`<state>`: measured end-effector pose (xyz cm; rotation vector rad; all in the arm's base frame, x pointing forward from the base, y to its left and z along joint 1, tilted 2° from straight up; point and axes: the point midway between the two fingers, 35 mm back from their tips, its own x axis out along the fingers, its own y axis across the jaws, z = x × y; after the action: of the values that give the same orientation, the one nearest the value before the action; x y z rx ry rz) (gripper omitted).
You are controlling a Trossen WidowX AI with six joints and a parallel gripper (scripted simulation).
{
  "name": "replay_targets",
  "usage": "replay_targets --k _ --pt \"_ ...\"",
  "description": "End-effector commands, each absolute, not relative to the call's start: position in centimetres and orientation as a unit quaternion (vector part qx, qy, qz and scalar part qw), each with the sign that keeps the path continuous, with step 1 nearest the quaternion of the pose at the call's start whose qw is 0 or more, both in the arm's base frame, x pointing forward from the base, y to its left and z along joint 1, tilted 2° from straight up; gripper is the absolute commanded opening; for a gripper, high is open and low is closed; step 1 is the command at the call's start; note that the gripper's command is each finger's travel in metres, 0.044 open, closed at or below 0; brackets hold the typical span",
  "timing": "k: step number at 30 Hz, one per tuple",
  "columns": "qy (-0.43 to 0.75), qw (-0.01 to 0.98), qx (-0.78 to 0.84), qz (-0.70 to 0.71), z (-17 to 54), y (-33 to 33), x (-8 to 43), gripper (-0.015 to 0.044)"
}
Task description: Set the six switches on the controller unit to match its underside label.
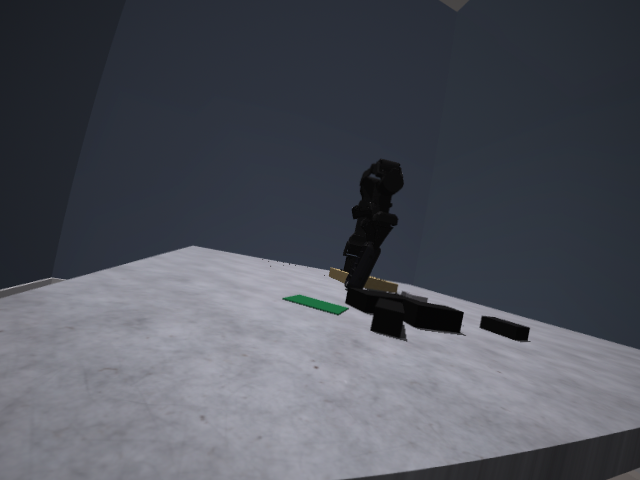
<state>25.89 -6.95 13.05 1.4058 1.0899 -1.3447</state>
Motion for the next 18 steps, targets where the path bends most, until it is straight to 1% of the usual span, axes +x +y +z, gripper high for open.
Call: replay_targets --k 1,18 --pt "0.442 0.434 0.566 -0.544 12.5 -6.5 25.8 0.0338" --pt "0.442 0.434 0.566 -0.543 12.1 -5.3 26.1 0.0338"
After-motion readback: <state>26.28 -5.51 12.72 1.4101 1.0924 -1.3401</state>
